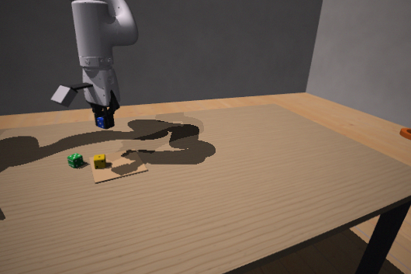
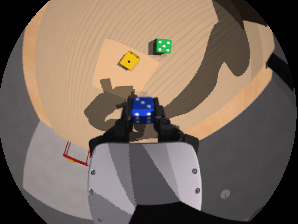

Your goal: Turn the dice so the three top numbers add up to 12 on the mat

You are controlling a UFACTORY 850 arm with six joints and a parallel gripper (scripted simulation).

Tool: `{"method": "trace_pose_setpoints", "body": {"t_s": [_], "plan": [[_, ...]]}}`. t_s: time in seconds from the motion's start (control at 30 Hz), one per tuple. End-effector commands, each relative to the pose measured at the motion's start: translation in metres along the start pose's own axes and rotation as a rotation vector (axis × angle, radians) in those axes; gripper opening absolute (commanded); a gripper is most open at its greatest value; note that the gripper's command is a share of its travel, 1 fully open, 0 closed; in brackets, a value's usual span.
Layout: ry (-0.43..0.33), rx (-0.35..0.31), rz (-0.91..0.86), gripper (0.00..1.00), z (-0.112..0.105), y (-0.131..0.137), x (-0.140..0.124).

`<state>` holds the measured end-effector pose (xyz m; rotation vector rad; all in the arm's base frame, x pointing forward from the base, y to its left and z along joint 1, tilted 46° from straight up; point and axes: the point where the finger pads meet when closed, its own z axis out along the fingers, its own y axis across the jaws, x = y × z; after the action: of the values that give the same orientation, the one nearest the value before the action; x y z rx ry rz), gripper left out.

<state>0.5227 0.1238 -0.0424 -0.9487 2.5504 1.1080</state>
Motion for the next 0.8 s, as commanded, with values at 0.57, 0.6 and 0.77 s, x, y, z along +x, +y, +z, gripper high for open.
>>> {"method": "trace_pose_setpoints", "body": {"t_s": [0.57,0.6,0.77], "plan": [[0.018,-0.004,0.64,0.27,-0.002,-0.054,0.015],[0.018,-0.004,0.659,0.27,-0.002,-0.056,0.016],[0.018,-0.004,0.681,0.27,-0.002,-0.057,0.017]]}}
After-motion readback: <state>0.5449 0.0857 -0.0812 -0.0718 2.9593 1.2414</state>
